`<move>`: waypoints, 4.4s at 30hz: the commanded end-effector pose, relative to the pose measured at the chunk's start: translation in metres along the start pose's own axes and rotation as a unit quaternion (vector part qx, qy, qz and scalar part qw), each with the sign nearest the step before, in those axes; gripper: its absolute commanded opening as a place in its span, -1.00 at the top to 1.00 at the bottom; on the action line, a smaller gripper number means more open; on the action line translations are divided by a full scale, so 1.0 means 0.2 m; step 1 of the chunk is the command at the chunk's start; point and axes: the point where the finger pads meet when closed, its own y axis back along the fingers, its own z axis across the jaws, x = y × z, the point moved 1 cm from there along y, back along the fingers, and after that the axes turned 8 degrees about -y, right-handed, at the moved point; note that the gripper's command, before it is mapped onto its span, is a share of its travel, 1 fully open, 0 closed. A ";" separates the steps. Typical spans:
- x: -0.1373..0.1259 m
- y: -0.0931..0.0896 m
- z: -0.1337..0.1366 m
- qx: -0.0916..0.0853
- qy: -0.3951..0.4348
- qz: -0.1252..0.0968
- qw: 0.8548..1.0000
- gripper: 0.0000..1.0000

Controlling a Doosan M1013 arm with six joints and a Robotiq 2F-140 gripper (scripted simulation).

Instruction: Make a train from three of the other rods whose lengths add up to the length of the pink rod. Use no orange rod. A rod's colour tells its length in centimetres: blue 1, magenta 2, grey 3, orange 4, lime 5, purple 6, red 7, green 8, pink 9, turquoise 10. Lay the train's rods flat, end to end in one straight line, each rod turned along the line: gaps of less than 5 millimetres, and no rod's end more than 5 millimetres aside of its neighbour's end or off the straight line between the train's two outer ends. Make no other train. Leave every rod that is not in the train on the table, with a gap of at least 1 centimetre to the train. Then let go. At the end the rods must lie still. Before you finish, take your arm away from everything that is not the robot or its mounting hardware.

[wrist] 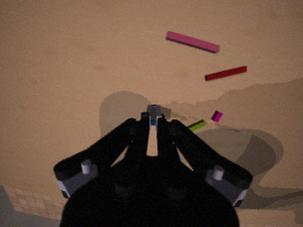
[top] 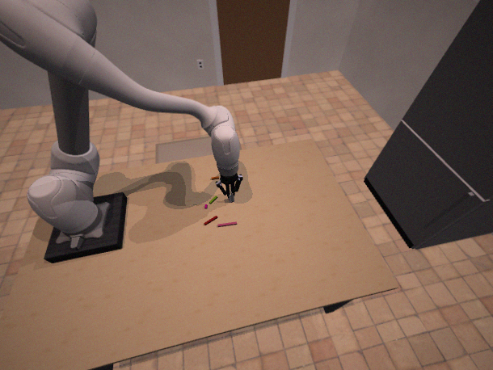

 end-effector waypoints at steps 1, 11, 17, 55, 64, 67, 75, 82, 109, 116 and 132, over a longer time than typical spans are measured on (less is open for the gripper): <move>0.00 0.00 0.00 0.000 0.000 0.000 1.000 0.94; 0.00 0.00 0.00 0.000 0.000 0.000 1.000 0.90; 0.00 0.00 0.00 0.000 0.000 0.000 1.000 0.80; 0.00 0.35 0.00 0.000 0.000 0.000 1.000 0.71; 0.00 0.45 0.00 0.000 0.000 0.000 1.000 0.71; 0.00 0.45 0.00 0.000 0.000 0.000 1.000 0.71; 0.00 0.45 0.00 0.000 0.000 0.000 1.000 -1.00; 0.00 0.45 0.00 0.000 0.000 0.000 1.000 -1.00; -0.04 0.41 0.15 0.000 0.350 0.000 0.937 -1.00; -0.05 0.40 0.20 0.000 0.462 0.000 0.887 -1.00; -0.08 0.37 0.34 0.000 0.726 0.000 0.688 -1.00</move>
